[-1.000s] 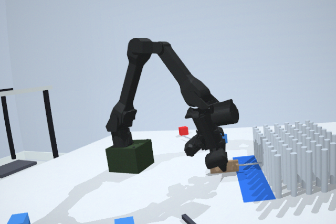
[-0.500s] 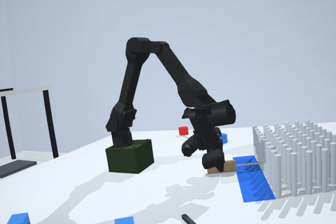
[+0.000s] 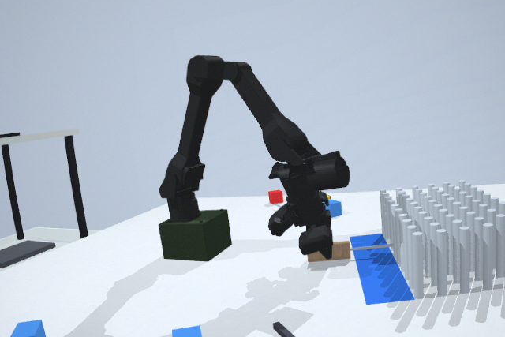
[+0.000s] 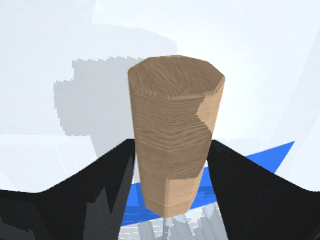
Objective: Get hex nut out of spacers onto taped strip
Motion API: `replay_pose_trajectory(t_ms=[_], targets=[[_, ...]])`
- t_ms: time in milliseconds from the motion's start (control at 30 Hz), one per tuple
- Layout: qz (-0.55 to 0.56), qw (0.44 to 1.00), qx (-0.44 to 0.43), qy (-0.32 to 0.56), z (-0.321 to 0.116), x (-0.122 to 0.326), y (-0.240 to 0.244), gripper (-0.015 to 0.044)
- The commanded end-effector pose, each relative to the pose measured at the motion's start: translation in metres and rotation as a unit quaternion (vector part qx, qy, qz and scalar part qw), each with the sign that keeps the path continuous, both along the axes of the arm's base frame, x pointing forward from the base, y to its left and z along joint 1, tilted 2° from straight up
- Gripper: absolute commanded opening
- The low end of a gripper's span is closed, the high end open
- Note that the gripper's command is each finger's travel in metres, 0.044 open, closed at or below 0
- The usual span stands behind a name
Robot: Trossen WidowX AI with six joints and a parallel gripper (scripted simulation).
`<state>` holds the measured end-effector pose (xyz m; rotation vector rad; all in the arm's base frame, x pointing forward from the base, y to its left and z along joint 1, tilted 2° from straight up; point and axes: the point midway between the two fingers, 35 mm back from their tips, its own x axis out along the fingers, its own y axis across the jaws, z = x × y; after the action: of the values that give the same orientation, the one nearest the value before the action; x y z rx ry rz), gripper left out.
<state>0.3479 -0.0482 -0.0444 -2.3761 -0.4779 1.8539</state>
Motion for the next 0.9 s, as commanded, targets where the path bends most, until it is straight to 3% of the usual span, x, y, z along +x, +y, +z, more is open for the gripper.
replay_pose_trajectory(t_ms=[0,867], targets=[[0.001,1.0,0.001,-0.001,0.0,-0.003,0.0,0.0],[0.001,1.0,0.001,0.0,0.0,-0.02,-0.003,0.0]])
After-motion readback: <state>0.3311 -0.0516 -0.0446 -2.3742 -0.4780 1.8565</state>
